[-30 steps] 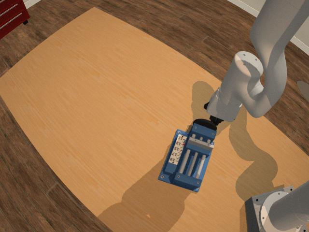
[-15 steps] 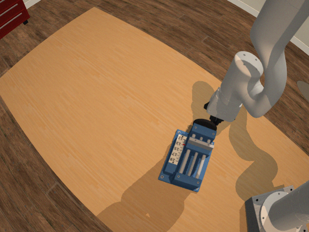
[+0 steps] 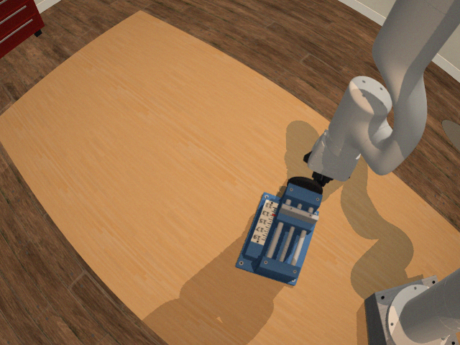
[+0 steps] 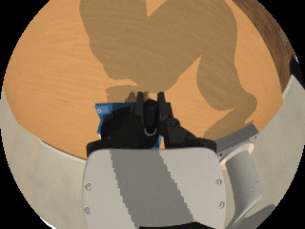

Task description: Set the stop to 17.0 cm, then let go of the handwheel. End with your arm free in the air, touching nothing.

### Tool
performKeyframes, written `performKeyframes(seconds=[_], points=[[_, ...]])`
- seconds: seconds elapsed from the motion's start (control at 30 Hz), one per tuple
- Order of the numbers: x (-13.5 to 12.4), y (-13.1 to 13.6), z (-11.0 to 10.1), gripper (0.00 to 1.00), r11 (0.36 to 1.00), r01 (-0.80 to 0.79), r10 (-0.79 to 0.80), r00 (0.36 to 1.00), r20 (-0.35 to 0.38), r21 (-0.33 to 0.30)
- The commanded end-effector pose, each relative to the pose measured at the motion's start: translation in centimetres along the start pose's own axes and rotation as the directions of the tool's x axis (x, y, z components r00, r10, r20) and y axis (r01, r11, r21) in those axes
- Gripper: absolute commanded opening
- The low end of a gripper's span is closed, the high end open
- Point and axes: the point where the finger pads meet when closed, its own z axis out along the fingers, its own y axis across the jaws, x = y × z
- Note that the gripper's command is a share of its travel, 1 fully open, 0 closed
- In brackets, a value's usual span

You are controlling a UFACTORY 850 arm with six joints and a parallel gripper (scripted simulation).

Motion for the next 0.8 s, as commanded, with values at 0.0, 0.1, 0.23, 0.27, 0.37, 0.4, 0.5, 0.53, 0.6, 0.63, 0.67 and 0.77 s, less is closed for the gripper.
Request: performKeyframes(seconds=[0.0,0.1,0.23,0.27,0.37,0.4,0.5,0.53,0.6,0.63,0.67,0.77], points=[[0.04,-0.03,-0.04,0.06,1.0,0.0,0.0,1.0,-0.001,0.0],[0.04,-0.03,-0.05,0.06,1.0,0.0,0.0,1.0,-0.001,0.0],[0.04,-0.04,-0.07,0.06,1.0,0.0,0.0,1.0,-0.001,0.0],[0.04,-0.04,-0.08,0.06,1.0,0.0,0.0,1.0,-0.001,0.0],[0.05,-0.05,-0.11,0.06,1.0,0.0,0.0,1.0,-0.001,0.0],[0.05,-0.05,-0.12,0.06,1.0,0.0,0.0,1.0,-0.001,0.0],[0.05,-0.06,-0.15,0.06,1.0,0.0,0.0,1.0,-0.001,0.0],[0.05,-0.07,-0.17,0.06,1.0,0.0,0.0,1.0,-0.001,0.0],[0.05,-0.08,-0.2,0.06,1.0,0.0,0.0,1.0,-0.001,0.0],[0.05,-0.08,-0.2,0.06,1.0,0.0,0.0,1.0,-0.001,0.0],[0.05,-0.08,-0.2,0.06,1.0,0.0,0.0,1.0,-0.001,0.0],[0.05,-0.09,-0.25,0.06,1.0,0.0,0.0,1.0,-0.001,0.0]])
